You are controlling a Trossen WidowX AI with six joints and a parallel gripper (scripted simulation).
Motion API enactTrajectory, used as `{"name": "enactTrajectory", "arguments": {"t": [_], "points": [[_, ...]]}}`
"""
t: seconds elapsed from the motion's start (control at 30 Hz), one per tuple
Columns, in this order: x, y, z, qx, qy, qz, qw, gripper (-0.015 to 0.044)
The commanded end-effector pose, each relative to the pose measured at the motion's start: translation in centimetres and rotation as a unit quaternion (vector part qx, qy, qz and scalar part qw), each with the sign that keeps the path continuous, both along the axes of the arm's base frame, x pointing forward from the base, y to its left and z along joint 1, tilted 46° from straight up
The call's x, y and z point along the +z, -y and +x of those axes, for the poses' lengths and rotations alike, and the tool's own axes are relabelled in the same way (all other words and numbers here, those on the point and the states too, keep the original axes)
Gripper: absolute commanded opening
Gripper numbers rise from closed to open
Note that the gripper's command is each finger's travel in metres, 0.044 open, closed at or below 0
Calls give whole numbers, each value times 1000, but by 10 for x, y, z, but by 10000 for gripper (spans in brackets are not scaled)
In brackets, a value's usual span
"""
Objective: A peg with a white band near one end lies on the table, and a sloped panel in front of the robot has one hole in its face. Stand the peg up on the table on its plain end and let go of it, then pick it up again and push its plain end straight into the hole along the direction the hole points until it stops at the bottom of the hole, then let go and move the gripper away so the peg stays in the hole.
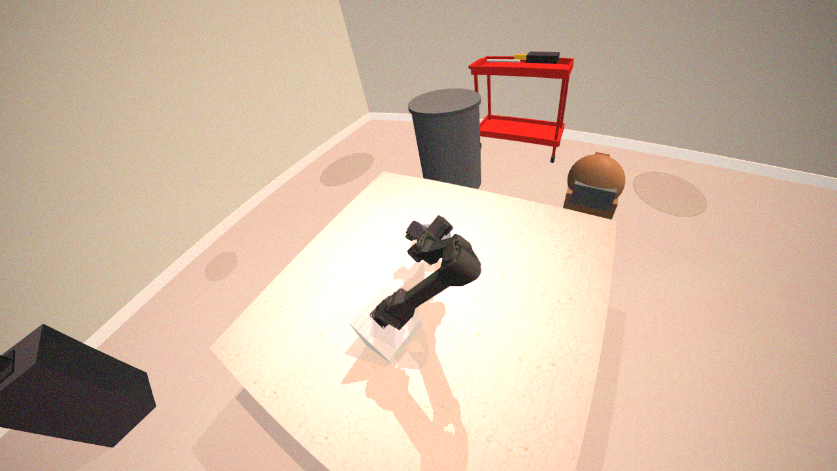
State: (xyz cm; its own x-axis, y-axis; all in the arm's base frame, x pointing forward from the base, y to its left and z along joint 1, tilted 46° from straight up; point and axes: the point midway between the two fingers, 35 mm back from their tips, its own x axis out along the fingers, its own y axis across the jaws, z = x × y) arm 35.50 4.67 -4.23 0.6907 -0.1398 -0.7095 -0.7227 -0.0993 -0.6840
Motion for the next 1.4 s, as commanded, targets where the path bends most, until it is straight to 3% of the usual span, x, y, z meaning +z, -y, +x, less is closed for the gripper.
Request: {"name": "enactTrajectory", "arguments": {"t": [0.0, 1.37], "points": [[1, 1, -6, -3, -5, -1, 1000, 440], [32, -8, -26, -1, -4, -1, 1000, 440]]}}
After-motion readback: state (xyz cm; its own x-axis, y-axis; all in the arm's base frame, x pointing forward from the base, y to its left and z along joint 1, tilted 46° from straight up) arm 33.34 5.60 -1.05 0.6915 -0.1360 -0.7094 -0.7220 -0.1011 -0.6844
